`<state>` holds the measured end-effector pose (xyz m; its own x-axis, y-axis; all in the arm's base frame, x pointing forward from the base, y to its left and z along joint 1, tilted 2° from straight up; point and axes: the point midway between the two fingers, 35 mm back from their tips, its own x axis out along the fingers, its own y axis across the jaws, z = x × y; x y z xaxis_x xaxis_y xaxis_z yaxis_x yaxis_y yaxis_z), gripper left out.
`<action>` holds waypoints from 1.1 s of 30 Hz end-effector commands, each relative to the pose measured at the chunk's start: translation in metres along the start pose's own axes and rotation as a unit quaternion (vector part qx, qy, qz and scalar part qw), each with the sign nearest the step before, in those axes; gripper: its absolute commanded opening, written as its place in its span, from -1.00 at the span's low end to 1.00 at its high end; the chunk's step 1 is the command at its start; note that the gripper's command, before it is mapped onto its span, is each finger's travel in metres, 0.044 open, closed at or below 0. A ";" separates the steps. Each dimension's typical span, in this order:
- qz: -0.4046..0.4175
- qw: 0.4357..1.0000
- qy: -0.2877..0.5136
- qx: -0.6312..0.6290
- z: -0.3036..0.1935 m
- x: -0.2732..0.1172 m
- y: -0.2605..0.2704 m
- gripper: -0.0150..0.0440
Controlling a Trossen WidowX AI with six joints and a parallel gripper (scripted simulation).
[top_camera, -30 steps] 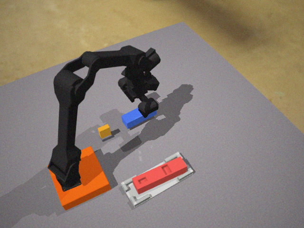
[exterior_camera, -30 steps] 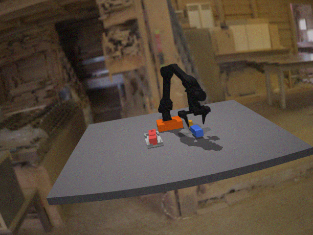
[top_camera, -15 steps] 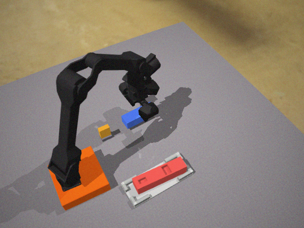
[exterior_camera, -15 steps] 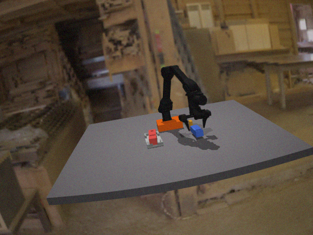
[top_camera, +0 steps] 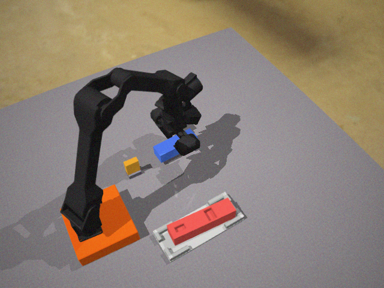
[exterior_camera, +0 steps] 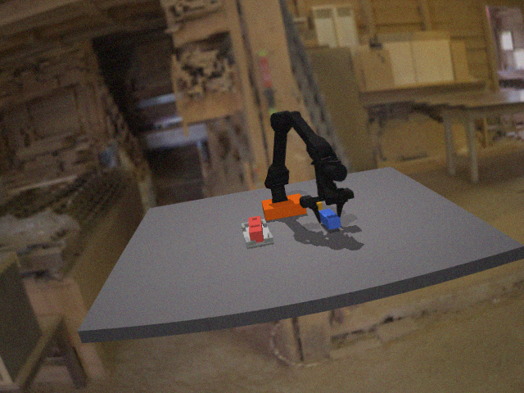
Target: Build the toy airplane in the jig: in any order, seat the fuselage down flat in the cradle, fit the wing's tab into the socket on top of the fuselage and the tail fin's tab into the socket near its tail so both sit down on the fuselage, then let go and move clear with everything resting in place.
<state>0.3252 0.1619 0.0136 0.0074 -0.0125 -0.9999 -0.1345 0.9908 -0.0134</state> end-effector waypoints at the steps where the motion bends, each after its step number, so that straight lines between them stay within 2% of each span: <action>1: 0.001 1.000 0.002 0.002 0.000 0.003 0.000 0.29; 3: 0.001 1.000 0.002 0.002 0.000 0.003 0.000 0.11; 10: 0.001 1.000 0.002 0.002 0.000 0.003 0.000 -0.05; 15: 0.002 1.000 0.003 0.004 0.000 0.000 0.000 -0.49; 33: 0.003 1.000 0.003 0.005 0.005 -0.047 0.002 -0.49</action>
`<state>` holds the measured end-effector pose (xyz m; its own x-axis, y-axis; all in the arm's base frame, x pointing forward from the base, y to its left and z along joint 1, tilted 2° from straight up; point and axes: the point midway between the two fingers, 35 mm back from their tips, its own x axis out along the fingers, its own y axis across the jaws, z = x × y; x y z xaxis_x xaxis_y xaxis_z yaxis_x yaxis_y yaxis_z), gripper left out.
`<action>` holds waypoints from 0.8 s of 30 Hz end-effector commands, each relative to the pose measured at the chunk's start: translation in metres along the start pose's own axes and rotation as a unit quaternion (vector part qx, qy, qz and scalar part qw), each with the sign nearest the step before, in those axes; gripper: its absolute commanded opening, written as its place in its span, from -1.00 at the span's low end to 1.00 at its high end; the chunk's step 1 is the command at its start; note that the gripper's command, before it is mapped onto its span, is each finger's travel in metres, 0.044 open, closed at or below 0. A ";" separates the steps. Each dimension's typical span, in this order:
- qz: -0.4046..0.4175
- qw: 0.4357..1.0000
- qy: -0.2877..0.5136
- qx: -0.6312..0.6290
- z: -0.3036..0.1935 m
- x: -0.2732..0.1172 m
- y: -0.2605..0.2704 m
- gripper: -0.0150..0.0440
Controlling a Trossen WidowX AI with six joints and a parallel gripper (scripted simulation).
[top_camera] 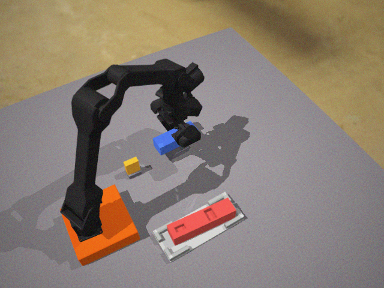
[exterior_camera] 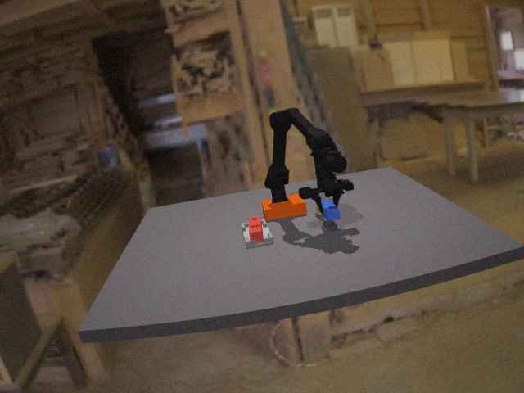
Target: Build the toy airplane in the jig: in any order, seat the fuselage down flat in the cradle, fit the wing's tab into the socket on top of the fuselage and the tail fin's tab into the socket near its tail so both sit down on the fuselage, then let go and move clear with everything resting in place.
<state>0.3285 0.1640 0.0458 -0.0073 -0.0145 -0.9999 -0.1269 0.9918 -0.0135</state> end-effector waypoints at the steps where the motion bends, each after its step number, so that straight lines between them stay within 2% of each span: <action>1: 0.003 1.000 -0.005 0.001 0.002 -0.018 0.001 -0.49; 24: 0.002 1.000 -0.005 -0.001 -0.004 -0.090 -0.001 -0.49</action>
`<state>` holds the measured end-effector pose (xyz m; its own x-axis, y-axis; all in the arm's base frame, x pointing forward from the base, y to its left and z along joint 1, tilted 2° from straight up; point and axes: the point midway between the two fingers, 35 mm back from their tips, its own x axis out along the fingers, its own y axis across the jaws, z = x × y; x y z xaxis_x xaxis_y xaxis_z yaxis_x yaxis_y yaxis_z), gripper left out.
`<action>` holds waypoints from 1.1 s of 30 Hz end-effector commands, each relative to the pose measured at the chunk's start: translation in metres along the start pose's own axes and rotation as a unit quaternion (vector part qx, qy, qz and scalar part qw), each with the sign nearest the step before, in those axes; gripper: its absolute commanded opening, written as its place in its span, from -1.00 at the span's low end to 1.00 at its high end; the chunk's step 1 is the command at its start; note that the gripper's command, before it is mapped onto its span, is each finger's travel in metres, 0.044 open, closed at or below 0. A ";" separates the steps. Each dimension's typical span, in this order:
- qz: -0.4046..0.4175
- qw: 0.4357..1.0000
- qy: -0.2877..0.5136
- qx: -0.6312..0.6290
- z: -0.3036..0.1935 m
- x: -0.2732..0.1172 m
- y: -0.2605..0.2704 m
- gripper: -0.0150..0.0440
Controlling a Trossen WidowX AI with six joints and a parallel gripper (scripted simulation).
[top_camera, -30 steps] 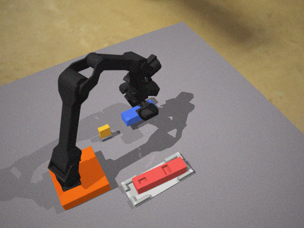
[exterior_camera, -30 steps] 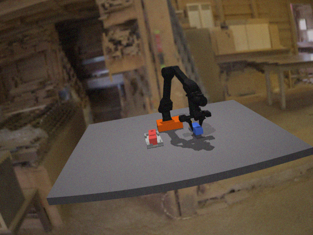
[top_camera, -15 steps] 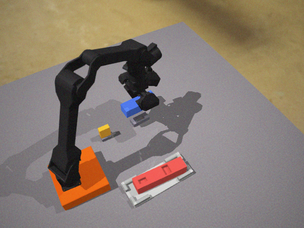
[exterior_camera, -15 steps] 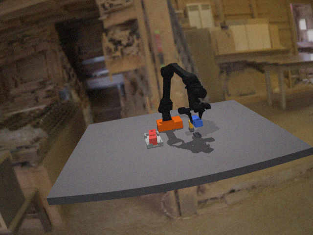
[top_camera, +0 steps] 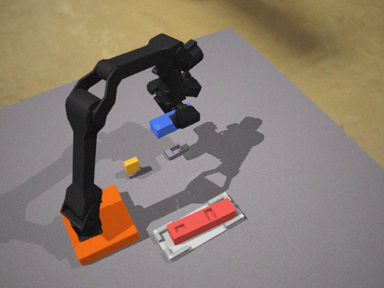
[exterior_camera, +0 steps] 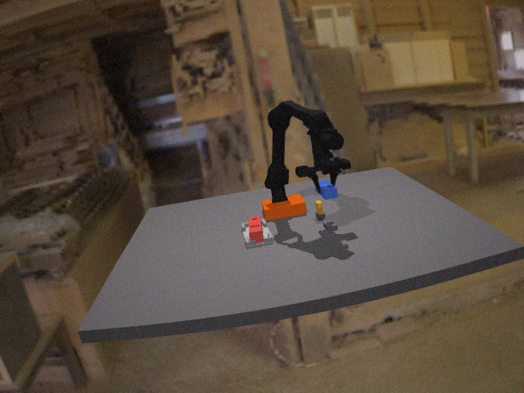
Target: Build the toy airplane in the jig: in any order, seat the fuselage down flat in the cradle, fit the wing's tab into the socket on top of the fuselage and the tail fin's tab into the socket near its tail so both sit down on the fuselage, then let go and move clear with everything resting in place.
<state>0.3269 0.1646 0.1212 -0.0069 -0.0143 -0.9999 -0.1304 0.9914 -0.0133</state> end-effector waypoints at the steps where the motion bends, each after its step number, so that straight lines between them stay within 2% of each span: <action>1: 0.001 1.000 -0.005 0.000 -0.002 -0.016 -0.001 -0.49; 7: 0.001 1.000 -0.005 -0.012 -0.001 -0.016 -0.006 -0.49; 33: -0.003 0.973 -0.006 -0.230 0.006 -0.003 -0.090 -0.49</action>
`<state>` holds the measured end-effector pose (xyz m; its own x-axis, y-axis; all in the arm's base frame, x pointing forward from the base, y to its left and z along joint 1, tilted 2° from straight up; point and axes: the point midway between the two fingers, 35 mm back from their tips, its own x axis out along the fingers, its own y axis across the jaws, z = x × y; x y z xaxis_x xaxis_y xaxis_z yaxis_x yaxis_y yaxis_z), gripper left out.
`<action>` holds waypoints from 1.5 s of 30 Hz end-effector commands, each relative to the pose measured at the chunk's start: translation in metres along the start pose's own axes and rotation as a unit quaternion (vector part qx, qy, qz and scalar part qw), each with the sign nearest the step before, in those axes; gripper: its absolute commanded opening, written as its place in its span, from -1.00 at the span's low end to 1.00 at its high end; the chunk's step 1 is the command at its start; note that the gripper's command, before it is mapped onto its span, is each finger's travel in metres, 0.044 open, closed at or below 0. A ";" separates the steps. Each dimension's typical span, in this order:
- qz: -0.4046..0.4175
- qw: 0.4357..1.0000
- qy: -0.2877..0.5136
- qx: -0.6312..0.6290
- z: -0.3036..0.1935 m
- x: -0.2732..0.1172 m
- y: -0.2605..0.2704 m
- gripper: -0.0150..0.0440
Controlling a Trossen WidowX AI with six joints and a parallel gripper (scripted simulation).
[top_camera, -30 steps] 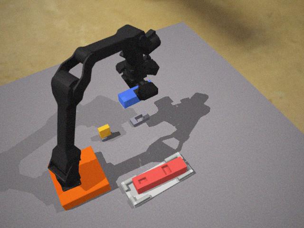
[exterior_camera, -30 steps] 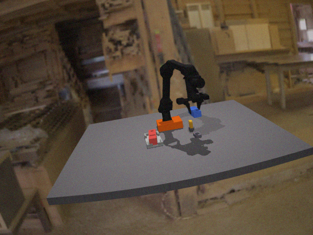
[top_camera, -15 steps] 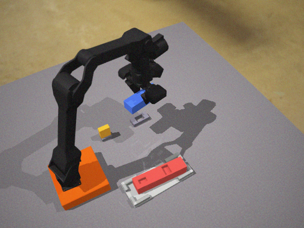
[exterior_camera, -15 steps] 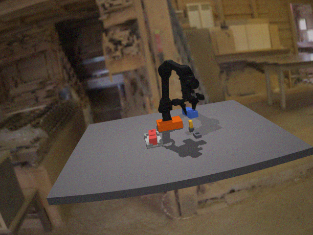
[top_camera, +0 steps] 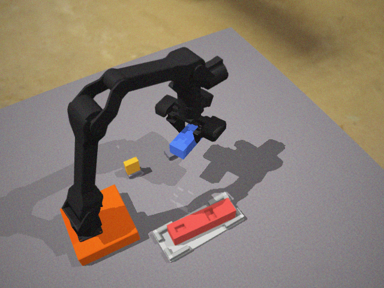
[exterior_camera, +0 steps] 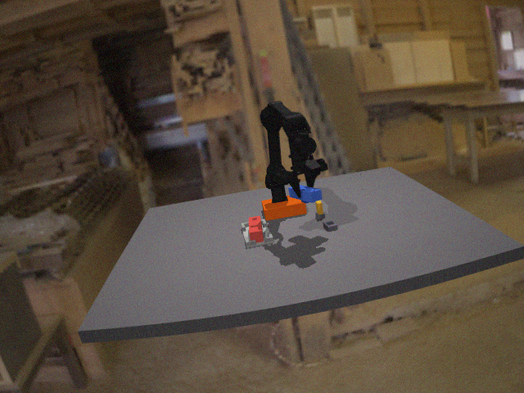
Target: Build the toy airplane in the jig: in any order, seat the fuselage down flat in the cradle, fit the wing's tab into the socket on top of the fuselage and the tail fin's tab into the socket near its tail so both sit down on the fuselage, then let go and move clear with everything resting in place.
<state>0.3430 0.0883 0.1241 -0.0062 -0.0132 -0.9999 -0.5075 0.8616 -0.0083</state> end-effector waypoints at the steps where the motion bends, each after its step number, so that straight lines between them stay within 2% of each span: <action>1: -0.004 0.999 -0.005 -0.040 -0.006 -0.001 -0.014 -0.49; 23: -0.007 0.973 -0.002 -0.229 -0.045 0.011 -0.075 -0.49; 45: -0.008 0.910 0.003 -0.415 -0.095 0.023 -0.125 -0.49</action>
<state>0.3281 -0.0564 0.1021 -0.0059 -0.0209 -0.9998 -0.9689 0.2474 0.0005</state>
